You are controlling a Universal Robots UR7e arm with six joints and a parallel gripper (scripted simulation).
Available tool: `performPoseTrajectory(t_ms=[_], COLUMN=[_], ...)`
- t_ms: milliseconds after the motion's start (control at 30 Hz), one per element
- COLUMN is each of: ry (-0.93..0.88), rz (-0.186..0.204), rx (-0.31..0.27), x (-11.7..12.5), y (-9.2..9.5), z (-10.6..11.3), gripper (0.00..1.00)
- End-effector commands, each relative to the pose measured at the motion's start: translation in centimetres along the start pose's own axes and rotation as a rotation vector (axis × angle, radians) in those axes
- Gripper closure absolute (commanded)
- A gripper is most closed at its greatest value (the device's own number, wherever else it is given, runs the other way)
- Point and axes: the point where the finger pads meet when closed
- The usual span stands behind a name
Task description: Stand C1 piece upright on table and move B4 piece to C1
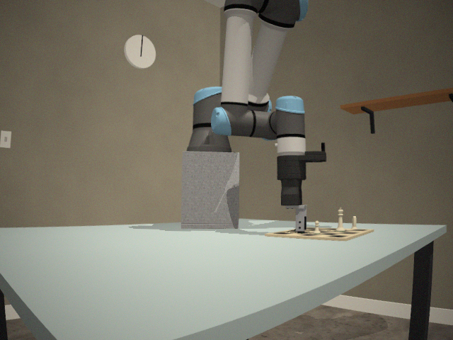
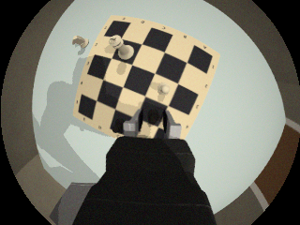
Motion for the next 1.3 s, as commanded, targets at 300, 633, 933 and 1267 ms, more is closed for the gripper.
performPoseTrajectory(t_ms=[300, 633, 933, 1267], ry=[0.000, 0.000, 0.000, 0.000], rz=[0.001, 0.001, 0.001, 0.001], rx=[0.001, 0.001, 0.001, 0.001], x=[0.03, 0.03, 0.03, 0.03], y=[0.03, 0.03, 0.03, 0.03], z=[-0.02, -0.02, -0.02, -0.02], gripper=[0.32, 1.00, 1.00, 1.00])
Point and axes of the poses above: the point where the finger pads meet when closed, its own y axis back along the fingers, its own x axis across the jaws, z = x × y, and after that the axes turned 12 degrees about y, right-handed
